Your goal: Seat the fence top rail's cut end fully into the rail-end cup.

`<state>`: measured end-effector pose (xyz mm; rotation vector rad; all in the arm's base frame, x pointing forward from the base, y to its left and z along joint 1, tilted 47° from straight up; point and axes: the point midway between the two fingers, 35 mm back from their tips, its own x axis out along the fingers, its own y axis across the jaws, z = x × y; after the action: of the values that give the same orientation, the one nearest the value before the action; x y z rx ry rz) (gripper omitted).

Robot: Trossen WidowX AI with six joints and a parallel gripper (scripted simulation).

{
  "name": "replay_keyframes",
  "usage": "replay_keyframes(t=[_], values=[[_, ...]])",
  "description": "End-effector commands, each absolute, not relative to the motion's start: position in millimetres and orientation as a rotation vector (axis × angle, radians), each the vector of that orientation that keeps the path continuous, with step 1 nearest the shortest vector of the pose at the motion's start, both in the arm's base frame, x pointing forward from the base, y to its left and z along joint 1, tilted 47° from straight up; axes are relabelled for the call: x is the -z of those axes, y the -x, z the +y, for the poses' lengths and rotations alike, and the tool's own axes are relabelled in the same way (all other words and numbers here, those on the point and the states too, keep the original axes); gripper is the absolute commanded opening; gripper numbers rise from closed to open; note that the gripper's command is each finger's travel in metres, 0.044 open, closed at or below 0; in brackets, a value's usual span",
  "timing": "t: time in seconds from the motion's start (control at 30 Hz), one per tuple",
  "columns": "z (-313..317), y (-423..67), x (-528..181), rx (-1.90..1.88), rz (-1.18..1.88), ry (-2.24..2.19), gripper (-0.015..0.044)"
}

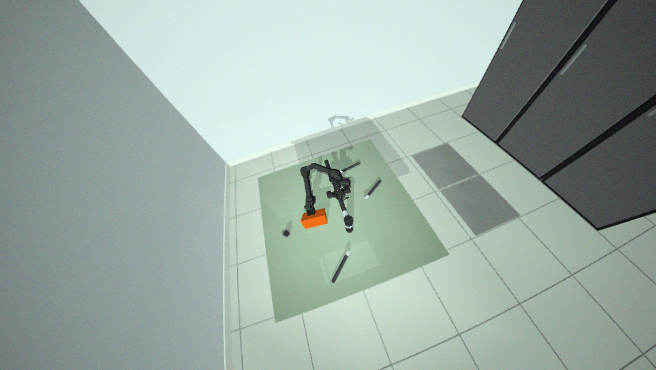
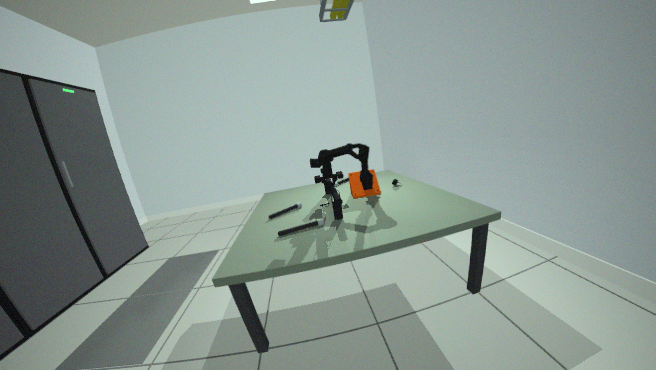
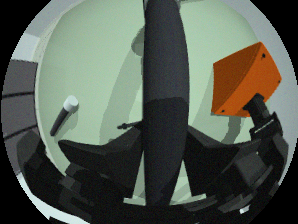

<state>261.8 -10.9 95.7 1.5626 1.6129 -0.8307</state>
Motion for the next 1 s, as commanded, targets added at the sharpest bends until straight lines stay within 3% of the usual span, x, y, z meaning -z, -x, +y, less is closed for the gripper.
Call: replay_keyframes(t=[0.0,0.97], values=[[-10.8,-261.8,-95.9,0.831,1.613,-1.563,0.0],[-14.7,-262.7,-94.2,0.833,1.608,-1.557,0.0]])
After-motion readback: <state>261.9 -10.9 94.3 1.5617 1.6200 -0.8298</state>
